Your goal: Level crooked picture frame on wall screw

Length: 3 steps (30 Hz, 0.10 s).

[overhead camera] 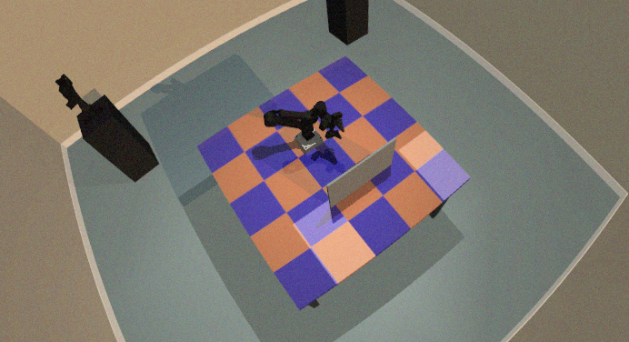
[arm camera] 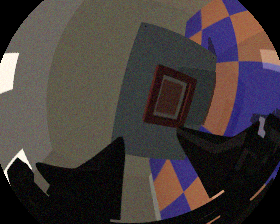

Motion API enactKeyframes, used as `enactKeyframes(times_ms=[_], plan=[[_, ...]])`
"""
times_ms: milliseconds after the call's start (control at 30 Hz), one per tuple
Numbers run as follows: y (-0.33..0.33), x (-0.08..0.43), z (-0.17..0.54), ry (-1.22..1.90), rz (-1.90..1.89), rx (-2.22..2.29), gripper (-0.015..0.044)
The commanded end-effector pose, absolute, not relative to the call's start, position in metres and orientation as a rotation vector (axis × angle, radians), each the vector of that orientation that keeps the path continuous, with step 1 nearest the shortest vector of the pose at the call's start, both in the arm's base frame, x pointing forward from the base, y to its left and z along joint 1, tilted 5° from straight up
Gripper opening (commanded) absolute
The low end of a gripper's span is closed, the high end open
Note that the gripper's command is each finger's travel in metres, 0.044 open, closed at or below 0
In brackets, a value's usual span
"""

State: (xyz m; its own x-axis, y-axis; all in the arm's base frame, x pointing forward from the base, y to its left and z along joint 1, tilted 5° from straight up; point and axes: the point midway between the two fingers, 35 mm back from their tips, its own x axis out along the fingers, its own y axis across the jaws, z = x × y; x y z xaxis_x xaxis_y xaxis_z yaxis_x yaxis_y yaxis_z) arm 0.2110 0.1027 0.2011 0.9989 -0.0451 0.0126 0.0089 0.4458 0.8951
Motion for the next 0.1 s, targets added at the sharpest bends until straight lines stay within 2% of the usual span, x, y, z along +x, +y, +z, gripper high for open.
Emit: enactKeyframes(times_ms=[0,67], plan=[[0.102,0.2109,0.2003,-0.037,-0.039,1.097,0.026],[0.102,0.2109,0.2003,-0.037,-0.039,1.097,0.026]])
